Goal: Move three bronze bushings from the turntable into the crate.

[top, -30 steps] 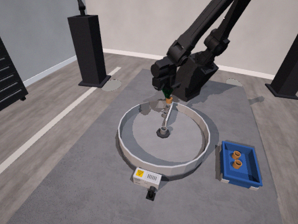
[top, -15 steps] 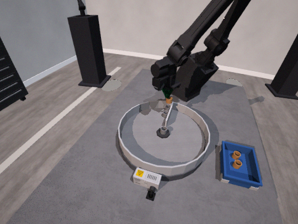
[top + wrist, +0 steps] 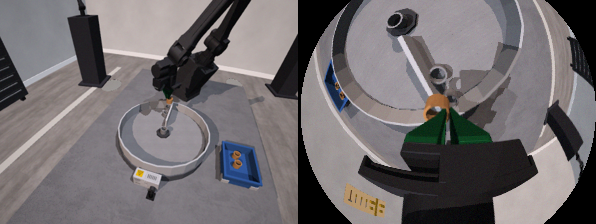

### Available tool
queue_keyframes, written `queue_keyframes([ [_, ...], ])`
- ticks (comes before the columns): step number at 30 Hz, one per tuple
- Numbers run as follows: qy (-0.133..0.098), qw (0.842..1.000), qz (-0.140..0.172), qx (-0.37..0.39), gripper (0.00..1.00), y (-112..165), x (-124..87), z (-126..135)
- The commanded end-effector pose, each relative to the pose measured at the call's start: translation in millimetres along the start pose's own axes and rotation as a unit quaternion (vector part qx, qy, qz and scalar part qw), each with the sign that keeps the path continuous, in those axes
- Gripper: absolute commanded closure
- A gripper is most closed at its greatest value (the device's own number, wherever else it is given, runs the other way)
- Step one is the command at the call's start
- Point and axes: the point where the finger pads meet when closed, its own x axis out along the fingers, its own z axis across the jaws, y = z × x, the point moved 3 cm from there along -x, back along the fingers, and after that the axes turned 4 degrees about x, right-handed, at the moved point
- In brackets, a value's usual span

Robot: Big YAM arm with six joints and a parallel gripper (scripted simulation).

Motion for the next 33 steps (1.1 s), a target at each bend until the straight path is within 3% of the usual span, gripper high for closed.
queue_keyframes([
  [1, -0.001, 1.0, -0.01, -0.006, 1.0, -6.9, -6.8, 15.5],
  [14, -0.001, 1.0, -0.019, -0.01, 1.0, -25.2, -11.1, 81.3],
  [21, -0.005, 1.0, -0.019, -0.01, 1.0, -31.8, -12.4, 154.9],
  [28, -0.006, 1.0, -0.013, -0.007, 1.0, -39.2, -9.2, 250.0],
  [30, -0.006, 1.0, -0.013, -0.007, 1.0, -39.2, -9.2, 250.0],
  [33, -0.002, 1.0, -0.006, -0.004, 1.0, -42.4, -3.1, 293.4],
])
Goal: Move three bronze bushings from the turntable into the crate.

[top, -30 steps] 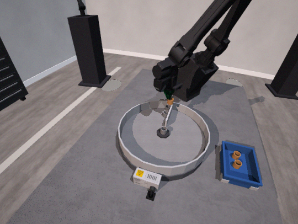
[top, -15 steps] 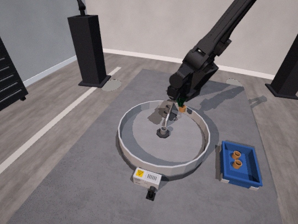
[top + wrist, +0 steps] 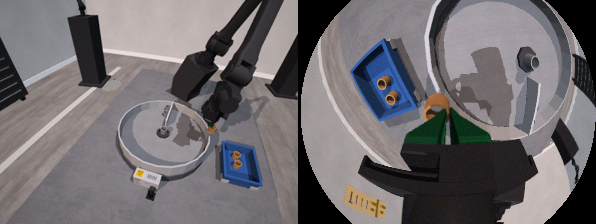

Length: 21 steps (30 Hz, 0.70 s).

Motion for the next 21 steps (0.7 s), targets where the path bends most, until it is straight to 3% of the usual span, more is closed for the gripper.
queue_keyframes([
  [1, 0.0, 0.999, -0.002, 0.034, 1.0, -17.7, -0.2, 46.1],
  [6, -0.001, 0.999, -0.003, 0.033, 1.0, -28.3, -0.5, 105.7],
  [11, -0.002, 0.999, -0.003, 0.033, 1.0, -35.9, -0.8, 148.5],
  [14, -0.002, 0.999, -0.003, 0.033, 1.0, -37.0, -0.9, 155.2],
  [15, -0.001, 0.999, -0.01, 0.046, 1.0, -49.4, -5.3, 150.3],
  [17, -0.002, 0.999, -0.003, 0.033, 1.0, -40.0, -1.0, 171.9],
  [21, -0.003, 0.999, -0.004, 0.033, 1.0, -42.5, -1.2, 186.5],
])
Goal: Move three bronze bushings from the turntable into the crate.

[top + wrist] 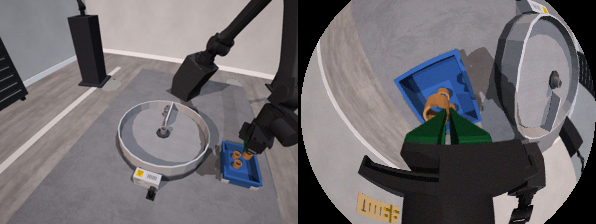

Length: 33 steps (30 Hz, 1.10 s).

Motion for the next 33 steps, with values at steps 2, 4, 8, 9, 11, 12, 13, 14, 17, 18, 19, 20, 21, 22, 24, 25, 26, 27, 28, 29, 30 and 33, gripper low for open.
queue_keyframes([
  [2, -0.007, 1.0, -0.004, 0.001, 1.0, -6.0, -1.8, 31.9],
  [4, -0.007, 1.0, -0.004, 0.001, 1.0, -6.3, -1.9, 34.8],
  [8, -0.01, 1.0, -0.011, 0.01, 1.0, -17.1, -7.3, 30.5],
  [9, -0.01, 1.0, -0.011, 0.01, 1.0, -17.1, -7.3, 30.5],
  [11, -0.011, 1.0, -0.011, 0.008, 1.0, -16.0, -6.6, 32.0],
  [12, -0.011, 1.0, -0.011, 0.007, 1.0, -16.0, -6.6, 32.0],
  [13, -0.011, 1.0, -0.011, 0.007, 1.0, -16.0, -6.6, 32.0],
  [14, -0.011, 1.0, -0.011, 0.006, 1.0, -16.0, -6.6, 32.0],
  [17, -0.011, 1.0, -0.011, 0.006, 1.0, -16.0, -6.6, 32.0],
  [18, -0.011, 1.0, -0.011, 0.006, 1.0, -16.0, -6.6, 32.0],
  [19, -0.011, 1.0, -0.011, 0.006, 1.0, -16.0, -6.6, 32.0],
  [20, -0.011, 1.0, -0.011, 0.006, 1.0, -16.0, -6.6, 32.0],
  [21, -0.011, 1.0, -0.011, 0.006, 1.0, -16.0, -6.6, 32.0],
  [22, -0.011, 1.0, -0.011, 0.006, 1.0, -16.0, -6.6, 32.0],
  [24, -0.011, 1.0, -0.011, 0.006, 1.0, -16.0, -6.6, 32.0],
  [25, -0.011, 1.0, -0.011, 0.006, 1.0, -16.0, -6.6, 32.0],
  [26, -0.011, 1.0, -0.011, 0.006, 1.0, -16.0, -6.6, 32.0],
  [27, -0.011, 1.0, -0.011, 0.006, 1.0, -16.0, -6.6, 32.0],
  [28, -0.011, 1.0, -0.011, 0.006, 1.0, -16.0, -6.6, 32.0],
  [29, -0.011, 1.0, -0.011, 0.006, 1.0, -16.0, -6.6, 32.0],
  [30, -0.011, 1.0, -0.011, 0.006, 1.0, -16.0, -6.6, 32.0],
  [33, -0.011, 1.0, -0.011, 0.006, 1.0, -16.0, -6.6, 32.0],
])
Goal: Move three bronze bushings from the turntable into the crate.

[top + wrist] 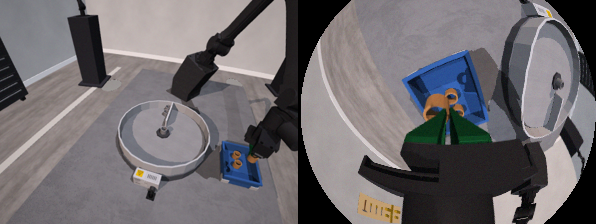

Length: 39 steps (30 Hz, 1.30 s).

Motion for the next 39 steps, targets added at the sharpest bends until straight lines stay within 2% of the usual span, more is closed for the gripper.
queue_keyframes([
  [1, -0.009, 1.0, -0.011, 0.004, 1.0, -15.6, -6.8, 12.2],
  [13, -0.009, 1.0, -0.011, 0.004, 1.0, -15.6, -6.8, 12.2],
  [17, -0.014, 1.0, -0.015, 0.001, 1.0, -14.8, -1.1, 16.8],
  [26, -0.013, 1.0, -0.011, -0.004, 1.0, -8.7, 45.3, 20.2],
  [28, -0.013, 1.0, -0.011, -0.004, 1.0, -8.7, 45.3, 20.2],
  [32, -0.013, 1.0, -0.011, -0.004, 1.0, -8.3, 66.3, 19.7],
  [35, -0.012, 1.0, -0.012, -0.001, 1.0, -10.8, 74.4, 17.5],
  [37, -0.012, 1.0, -0.012, 0.001, 1.0, -12.3, 76.2, 16.3],
  [39, -0.026, 0.999, -0.023, -0.005, 1.0, -13.3, 53.7, 28.1],
])
